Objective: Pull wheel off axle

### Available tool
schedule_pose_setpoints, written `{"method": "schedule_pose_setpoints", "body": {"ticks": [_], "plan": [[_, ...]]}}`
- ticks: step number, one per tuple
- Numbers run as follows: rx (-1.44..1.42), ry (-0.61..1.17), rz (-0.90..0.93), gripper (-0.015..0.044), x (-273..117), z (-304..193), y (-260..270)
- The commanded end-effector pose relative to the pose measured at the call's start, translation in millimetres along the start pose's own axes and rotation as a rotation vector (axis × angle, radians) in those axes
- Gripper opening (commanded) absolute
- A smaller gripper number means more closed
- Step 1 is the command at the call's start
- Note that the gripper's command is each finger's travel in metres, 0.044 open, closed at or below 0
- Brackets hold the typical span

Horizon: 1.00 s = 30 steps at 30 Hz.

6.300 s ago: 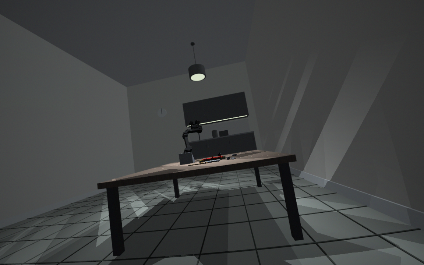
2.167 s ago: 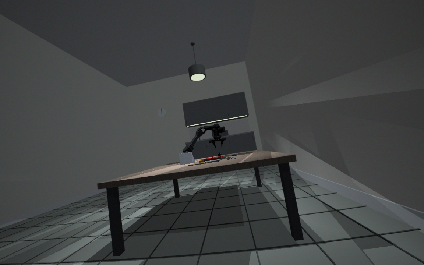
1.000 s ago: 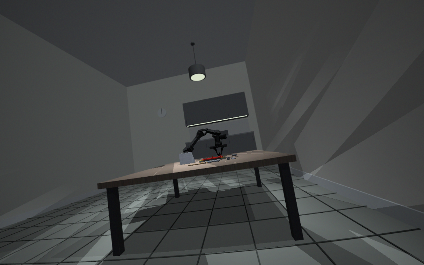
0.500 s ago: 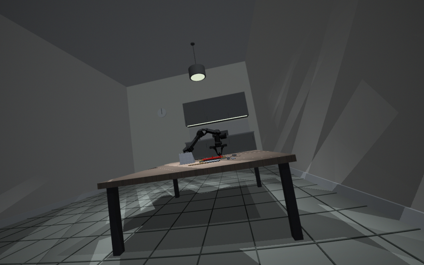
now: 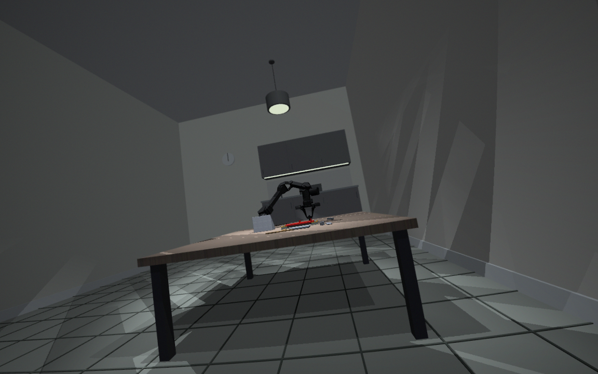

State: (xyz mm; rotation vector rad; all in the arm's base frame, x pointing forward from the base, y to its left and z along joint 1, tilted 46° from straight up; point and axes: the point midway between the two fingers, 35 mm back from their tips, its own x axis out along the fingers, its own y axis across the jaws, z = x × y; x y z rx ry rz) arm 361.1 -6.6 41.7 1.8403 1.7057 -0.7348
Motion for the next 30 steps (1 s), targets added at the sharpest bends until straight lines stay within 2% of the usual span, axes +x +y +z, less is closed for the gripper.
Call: {"method": "schedule_pose_setpoints", "body": {"ticks": [1, 30], "plan": [[-0.006, -0.003, 0.005, 0.0, -3.3, 0.6, 0.7], [-0.004, -0.002, 0.006, 0.0, -12.9, 0.8, 0.7]]}}
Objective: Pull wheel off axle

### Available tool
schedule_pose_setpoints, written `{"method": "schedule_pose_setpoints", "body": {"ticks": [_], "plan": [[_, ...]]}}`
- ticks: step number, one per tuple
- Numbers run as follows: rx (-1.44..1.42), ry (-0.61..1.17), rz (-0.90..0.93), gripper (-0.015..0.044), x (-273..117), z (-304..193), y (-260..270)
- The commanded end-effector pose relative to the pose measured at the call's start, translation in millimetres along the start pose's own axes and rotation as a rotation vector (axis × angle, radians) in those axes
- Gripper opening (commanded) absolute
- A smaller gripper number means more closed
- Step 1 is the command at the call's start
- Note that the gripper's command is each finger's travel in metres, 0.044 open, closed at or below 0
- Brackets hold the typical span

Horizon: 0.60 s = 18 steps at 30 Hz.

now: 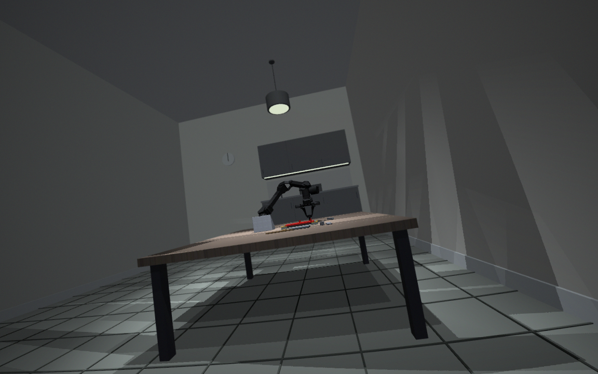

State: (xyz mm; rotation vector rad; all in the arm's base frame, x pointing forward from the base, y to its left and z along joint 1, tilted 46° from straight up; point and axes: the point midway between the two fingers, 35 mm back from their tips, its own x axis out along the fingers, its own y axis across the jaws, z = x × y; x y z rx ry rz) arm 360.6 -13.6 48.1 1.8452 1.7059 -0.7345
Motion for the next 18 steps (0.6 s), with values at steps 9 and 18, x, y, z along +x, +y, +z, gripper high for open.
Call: {"method": "schedule_pose_setpoints", "body": {"ticks": [9, 18], "plan": [[-0.007, -0.005, 0.006, 0.0, -6.3, 0.5, 0.6], [-0.006, -0.005, 0.006, 0.0, -9.3, 0.5, 0.5]]}}
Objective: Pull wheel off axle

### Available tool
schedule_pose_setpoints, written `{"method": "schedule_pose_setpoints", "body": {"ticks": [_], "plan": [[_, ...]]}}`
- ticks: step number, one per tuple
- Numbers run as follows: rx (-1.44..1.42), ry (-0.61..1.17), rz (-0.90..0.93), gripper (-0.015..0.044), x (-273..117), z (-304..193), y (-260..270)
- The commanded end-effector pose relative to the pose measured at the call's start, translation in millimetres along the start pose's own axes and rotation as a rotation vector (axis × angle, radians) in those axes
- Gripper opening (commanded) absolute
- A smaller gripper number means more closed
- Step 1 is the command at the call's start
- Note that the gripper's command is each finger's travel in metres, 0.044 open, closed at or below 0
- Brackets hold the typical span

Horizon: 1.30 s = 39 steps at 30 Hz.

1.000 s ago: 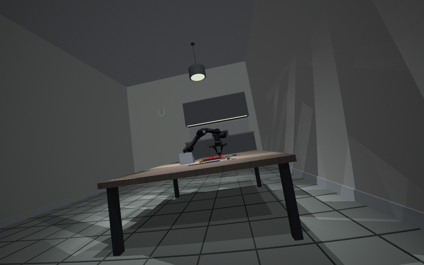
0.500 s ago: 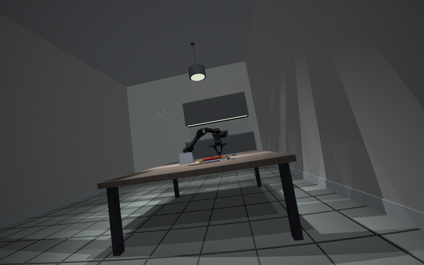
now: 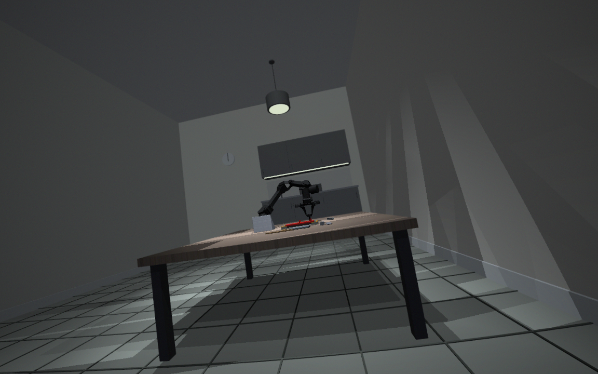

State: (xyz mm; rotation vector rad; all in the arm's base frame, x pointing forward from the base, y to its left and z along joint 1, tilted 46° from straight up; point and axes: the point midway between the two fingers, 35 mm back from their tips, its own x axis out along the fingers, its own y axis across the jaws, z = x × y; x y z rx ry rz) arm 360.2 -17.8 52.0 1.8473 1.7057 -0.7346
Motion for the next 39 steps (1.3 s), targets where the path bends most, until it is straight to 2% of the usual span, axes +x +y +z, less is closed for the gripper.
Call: {"method": "schedule_pose_setpoints", "body": {"ticks": [1, 30, 39], "plan": [[-0.008, -0.006, 0.005, 0.0, -4, 0, 1], [-0.007, -0.005, 0.007, 0.0, -14, 0, 0], [-0.006, -0.006, 0.007, 0.0, -36, 0, 0]]}}
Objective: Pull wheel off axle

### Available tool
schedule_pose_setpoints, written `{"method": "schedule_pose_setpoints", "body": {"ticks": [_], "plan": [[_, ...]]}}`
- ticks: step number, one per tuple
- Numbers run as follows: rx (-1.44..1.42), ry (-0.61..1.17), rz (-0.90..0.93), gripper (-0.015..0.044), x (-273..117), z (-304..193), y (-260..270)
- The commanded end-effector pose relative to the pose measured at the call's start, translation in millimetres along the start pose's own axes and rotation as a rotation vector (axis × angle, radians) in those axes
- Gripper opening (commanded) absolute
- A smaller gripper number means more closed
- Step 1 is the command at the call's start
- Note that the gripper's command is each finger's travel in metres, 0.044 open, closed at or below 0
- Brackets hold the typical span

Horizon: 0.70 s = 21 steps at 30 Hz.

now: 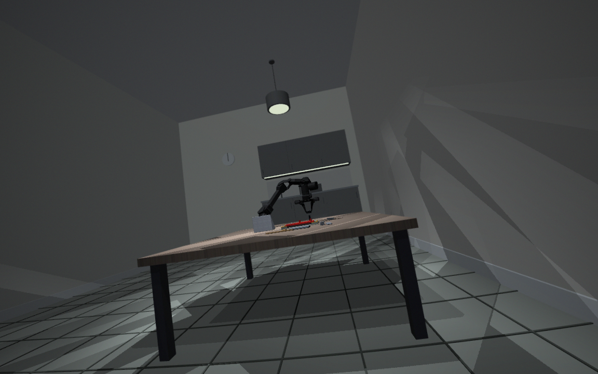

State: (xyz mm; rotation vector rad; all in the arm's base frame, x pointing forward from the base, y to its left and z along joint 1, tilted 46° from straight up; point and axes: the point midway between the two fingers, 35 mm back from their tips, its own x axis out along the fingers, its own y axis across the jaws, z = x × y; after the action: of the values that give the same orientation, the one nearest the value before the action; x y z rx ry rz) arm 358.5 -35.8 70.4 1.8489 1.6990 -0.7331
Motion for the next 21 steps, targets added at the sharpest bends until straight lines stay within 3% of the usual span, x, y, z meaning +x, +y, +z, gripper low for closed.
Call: {"method": "schedule_pose_setpoints", "body": {"ticks": [1, 21], "plan": [[-0.005, -0.004, 0.002, 0.0, -13, 1, 0], [0.0, -0.008, 0.004, 0.0, -19, -43, -23]]}}
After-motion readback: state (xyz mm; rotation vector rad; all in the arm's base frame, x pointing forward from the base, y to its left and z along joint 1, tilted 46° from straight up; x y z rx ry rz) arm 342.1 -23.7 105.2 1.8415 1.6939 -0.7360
